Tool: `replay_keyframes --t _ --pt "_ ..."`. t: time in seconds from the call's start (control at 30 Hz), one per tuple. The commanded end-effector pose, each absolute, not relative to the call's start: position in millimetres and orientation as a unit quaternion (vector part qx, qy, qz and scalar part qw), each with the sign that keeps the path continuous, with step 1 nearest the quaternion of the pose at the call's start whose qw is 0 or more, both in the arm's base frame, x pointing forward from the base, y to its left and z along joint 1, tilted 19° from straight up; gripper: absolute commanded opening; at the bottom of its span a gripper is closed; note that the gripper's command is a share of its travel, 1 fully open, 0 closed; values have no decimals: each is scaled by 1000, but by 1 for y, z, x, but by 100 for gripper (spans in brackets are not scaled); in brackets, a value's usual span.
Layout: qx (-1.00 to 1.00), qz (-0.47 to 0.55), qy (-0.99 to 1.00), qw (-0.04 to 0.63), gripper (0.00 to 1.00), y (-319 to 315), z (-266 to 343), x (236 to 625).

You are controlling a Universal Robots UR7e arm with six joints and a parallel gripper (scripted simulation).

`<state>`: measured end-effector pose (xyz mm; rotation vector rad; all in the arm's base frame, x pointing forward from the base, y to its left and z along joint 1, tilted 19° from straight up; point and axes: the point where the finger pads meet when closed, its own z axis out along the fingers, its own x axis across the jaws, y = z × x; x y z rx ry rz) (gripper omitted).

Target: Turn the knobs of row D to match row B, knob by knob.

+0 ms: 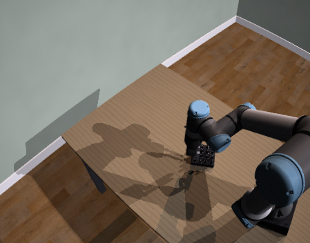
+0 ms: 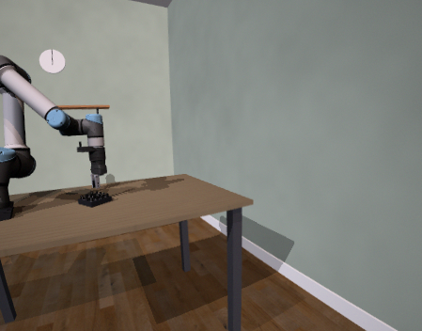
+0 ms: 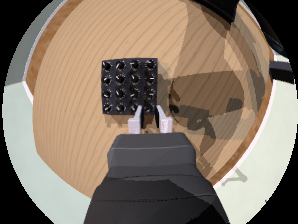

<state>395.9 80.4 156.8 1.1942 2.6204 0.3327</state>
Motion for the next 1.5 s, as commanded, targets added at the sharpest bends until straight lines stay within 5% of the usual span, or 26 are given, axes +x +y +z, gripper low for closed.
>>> replay_keyframes --t 0.0,1.47 --pt "409 114 897 122 46 81 151 398" --pt "409 114 897 122 46 82 145 400"
